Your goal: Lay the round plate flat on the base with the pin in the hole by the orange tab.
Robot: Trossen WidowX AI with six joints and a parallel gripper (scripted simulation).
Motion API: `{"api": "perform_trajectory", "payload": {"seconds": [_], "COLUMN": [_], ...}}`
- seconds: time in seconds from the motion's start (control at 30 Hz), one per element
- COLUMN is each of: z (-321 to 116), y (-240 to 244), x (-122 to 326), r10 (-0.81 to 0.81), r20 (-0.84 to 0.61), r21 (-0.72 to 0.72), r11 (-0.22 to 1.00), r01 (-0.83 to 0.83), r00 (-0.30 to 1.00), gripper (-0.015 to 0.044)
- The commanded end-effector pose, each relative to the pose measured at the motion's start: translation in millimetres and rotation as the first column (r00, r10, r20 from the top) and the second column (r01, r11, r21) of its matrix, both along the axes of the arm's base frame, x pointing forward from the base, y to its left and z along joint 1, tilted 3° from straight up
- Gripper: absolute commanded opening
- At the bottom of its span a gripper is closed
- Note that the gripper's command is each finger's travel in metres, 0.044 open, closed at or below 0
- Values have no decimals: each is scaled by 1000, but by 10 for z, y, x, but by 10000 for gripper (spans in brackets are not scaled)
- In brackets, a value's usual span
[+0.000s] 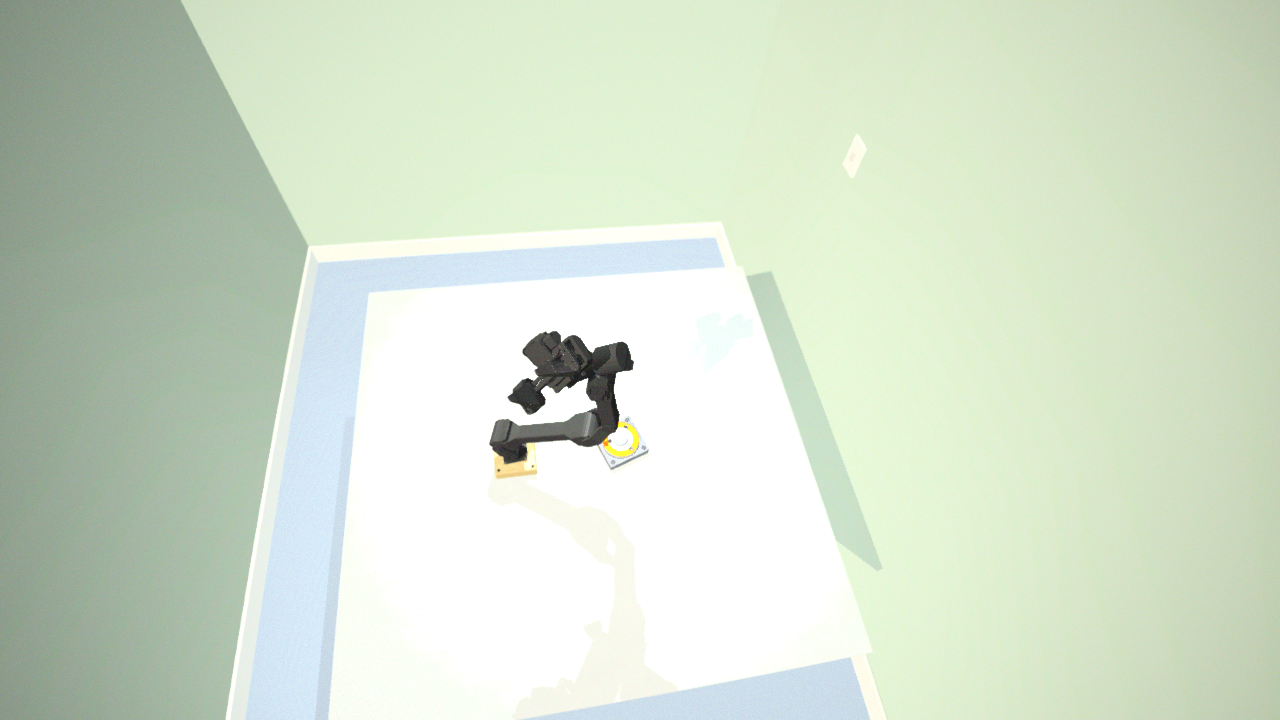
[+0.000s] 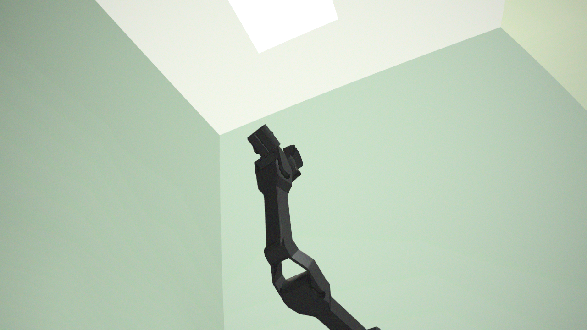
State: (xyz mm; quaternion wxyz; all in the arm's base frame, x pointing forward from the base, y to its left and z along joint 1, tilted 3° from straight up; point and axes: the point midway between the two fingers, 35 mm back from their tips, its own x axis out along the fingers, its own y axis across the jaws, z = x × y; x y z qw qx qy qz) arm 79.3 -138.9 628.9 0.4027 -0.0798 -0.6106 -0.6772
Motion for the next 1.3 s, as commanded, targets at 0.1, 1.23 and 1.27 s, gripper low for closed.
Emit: {"api": "perform_trajectory", "payload": {"seconds": [0.1, 1.23, 1.27], "z": [12, -1823, -1923], "y": [149, 4050, 4107], "x": [-527, -824, -688], "r10": [-191, -665, -624], "r20": [51, 517, 525], "r21": [0, 581, 604], "r11": [982, -188, -204], "r01": [191, 791, 770], "r00": [980, -538, -578], "gripper": [295, 0, 0]}}
